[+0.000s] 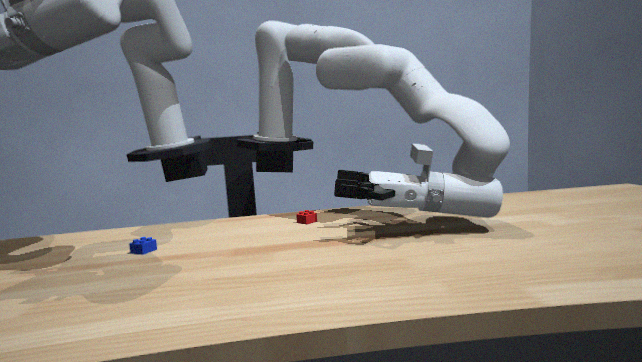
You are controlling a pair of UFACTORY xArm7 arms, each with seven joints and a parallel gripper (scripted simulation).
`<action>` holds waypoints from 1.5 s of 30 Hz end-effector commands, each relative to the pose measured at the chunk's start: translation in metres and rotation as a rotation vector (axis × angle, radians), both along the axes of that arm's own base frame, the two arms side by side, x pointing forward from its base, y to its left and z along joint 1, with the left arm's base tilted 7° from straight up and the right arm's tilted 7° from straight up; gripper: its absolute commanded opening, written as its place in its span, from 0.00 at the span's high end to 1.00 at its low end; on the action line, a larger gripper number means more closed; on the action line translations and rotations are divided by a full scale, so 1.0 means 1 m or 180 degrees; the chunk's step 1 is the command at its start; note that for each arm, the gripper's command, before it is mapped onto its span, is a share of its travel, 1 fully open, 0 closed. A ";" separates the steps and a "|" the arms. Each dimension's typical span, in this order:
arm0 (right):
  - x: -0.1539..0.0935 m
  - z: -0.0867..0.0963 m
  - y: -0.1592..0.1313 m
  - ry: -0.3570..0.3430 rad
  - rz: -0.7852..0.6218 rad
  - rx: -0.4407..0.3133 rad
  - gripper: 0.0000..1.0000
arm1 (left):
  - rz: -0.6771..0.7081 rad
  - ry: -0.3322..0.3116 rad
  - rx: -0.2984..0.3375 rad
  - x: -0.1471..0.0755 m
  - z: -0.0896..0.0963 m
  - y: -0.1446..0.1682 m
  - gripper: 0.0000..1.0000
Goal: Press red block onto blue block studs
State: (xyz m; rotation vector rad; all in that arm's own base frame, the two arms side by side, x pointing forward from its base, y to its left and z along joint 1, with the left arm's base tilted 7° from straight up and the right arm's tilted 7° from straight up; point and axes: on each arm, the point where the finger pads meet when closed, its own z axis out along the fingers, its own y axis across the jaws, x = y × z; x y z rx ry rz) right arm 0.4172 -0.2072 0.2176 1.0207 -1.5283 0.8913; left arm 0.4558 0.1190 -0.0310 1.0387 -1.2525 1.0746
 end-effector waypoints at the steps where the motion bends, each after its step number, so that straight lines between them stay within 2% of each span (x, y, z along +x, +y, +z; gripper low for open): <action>1: 0.001 0.001 0.000 -0.0009 0.0001 -0.0002 0.00 | -0.0001 -0.0009 0.0004 0.001 0.001 0.000 0.00; 22: 0.001 0.001 0.000 -0.0009 0.0001 -0.0002 0.00 | 0.0009 -0.0004 0.0012 0.001 0.003 0.002 0.00; 34: 0.001 0.001 0.000 -0.0009 0.0001 -0.0002 0.00 | 0.0093 0.0231 0.0212 0.003 0.012 0.022 0.00; 40: 0.001 0.001 0.000 -0.0009 0.0001 -0.0002 0.00 | 0.0243 0.0595 0.0505 0.003 0.026 0.051 0.00; 45: 0.001 0.001 0.000 -0.0009 0.0001 -0.0002 0.00 | 0.0460 0.1049 0.0839 -0.003 0.044 0.086 0.00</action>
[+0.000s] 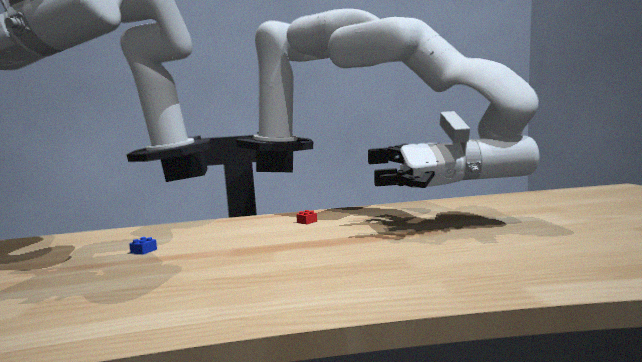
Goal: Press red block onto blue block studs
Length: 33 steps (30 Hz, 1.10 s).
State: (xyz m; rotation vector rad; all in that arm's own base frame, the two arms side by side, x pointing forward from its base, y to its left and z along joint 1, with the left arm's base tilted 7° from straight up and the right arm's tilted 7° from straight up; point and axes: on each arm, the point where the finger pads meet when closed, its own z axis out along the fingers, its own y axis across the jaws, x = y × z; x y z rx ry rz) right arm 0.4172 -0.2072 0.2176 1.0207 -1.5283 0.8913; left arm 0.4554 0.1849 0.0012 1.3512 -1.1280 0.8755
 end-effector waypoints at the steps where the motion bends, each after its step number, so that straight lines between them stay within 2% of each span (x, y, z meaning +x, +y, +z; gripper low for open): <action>1: 0.001 0.001 0.000 -0.0009 0.0001 -0.0002 0.00 | 0.0203 0.0355 0.0299 -0.004 0.016 0.029 0.00; 4: 0.001 0.001 0.000 -0.0009 0.0001 -0.0002 0.00 | 0.0403 0.0699 0.0539 -0.012 0.030 0.055 0.00; 6: 0.001 0.001 0.000 -0.0009 0.0001 -0.0002 0.00 | 0.0403 0.0699 0.0539 -0.012 0.030 0.055 0.00; 13: 0.001 0.001 0.000 -0.0009 0.0001 -0.0002 0.00 | 0.1059 0.1647 0.1119 -0.049 0.072 0.121 0.00; 21: 0.001 0.001 0.000 -0.0009 0.0001 -0.0002 0.00 | 0.2068 0.2800 0.1645 -0.123 0.128 0.190 0.00; 23: 0.001 0.001 0.000 -0.0009 0.0001 -0.0002 0.00 | 0.2068 0.2800 0.1645 -0.123 0.128 0.190 0.00; 24: 0.001 0.001 0.000 -0.0009 0.0001 -0.0002 0.00 | 0.2293 0.3021 0.1738 -0.134 0.135 0.197 0.00; 26: 0.001 0.001 0.000 -0.0009 0.0001 -0.0002 0.00 | 0.2615 0.3324 0.1834 -0.157 0.150 0.210 0.00; 33: 0.001 0.001 0.000 -0.0009 0.0001 -0.0002 0.00 | 0.3649 0.4185 0.1974 -0.244 0.197 0.239 0.00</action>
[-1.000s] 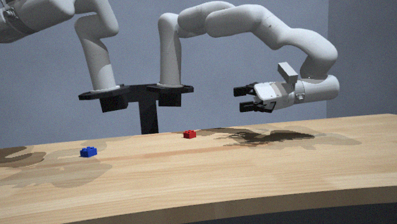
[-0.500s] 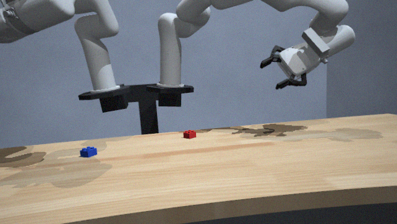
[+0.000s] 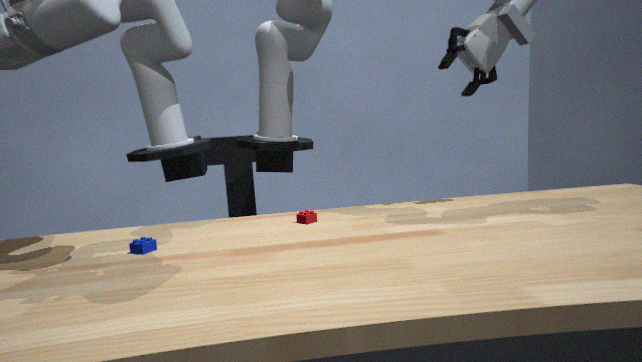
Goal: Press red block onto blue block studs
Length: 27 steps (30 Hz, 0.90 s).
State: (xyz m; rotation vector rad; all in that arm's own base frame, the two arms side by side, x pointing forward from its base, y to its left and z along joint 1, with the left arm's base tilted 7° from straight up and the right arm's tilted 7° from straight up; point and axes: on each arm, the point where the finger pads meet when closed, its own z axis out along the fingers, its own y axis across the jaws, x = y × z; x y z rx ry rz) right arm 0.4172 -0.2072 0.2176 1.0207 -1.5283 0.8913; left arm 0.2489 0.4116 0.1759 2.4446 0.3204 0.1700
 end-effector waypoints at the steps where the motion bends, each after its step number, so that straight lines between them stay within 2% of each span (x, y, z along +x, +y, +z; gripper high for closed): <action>1: 0.001 0.001 0.000 -0.0009 0.0001 -0.0002 0.00 | 0.0669 0.0449 0.0379 -0.050 0.028 0.014 0.00; 5: 0.001 0.001 0.000 -0.0009 0.0001 -0.0002 0.00 | 0.1309 0.0791 0.0603 -0.097 0.050 0.018 0.00; 7: 0.001 0.001 0.000 -0.0009 0.0001 -0.0002 0.00 | 0.1309 0.0791 0.0603 -0.097 0.050 0.018 0.00; 8: 0.001 0.001 0.000 -0.0009 0.0001 -0.0002 0.00 | 0.1699 0.0999 0.0783 -0.108 0.055 0.018 0.00; 11: 0.001 0.001 0.000 -0.0009 0.0001 -0.0002 0.00 | 0.2011 0.1119 0.0849 -0.139 0.069 0.017 0.00; 17: 0.001 0.001 0.000 -0.0009 0.0001 -0.0002 0.00 | 0.2848 0.1431 0.1111 -0.190 0.090 0.009 0.00; 22: 0.001 0.001 0.000 -0.0009 0.0001 -0.0002 0.00 | 0.3418 0.1605 0.1289 -0.219 0.101 0.000 0.00; 24: 0.001 0.001 0.000 -0.0009 0.0001 -0.0002 0.00 | 0.3418 0.1605 0.1289 -0.219 0.101 0.000 0.00; 25: 0.001 0.001 0.000 -0.0009 0.0001 -0.0002 0.00 | 0.3592 0.1648 0.1389 -0.224 0.103 -0.001 0.00; 27: 0.001 0.001 0.000 -0.0009 0.0001 -0.0002 0.00 | 0.3739 0.1681 0.1433 -0.232 0.106 -0.004 0.00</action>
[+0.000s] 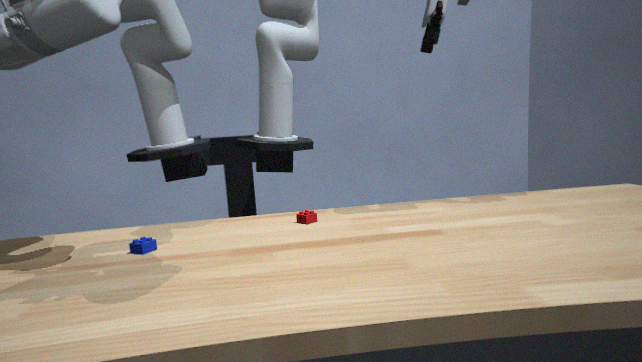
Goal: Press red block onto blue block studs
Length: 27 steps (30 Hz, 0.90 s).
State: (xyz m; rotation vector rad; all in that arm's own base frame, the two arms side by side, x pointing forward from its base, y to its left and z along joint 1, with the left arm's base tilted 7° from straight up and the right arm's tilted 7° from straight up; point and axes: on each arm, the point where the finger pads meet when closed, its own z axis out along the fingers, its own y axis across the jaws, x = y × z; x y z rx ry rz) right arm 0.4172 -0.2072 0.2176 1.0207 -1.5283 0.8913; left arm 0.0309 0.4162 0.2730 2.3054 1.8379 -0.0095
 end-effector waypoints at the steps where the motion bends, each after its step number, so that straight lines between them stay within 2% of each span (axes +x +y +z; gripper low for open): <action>1: 0.001 0.001 0.000 -0.0009 0.0001 -0.0002 0.00 | 0.0456 0.0300 0.0622 -0.018 0.010 -0.010 0.00; 8: 0.001 0.001 0.000 -0.0009 0.0001 -0.0002 0.00 | 0.0714 0.0376 0.0733 -0.032 0.015 -0.015 0.00; 18: 0.001 0.001 0.000 -0.0009 0.0001 -0.0002 0.00 | 0.0767 0.0391 0.0756 -0.035 0.016 -0.017 0.00; 19: 0.001 0.001 0.000 -0.0009 0.0001 -0.0002 0.41 | 0.0767 0.0391 0.0756 -0.035 0.016 -0.017 0.00; 27: 0.001 0.001 0.000 -0.0009 0.0001 -0.0002 0.41 | 0.0767 0.0391 0.0756 -0.035 0.016 -0.017 0.00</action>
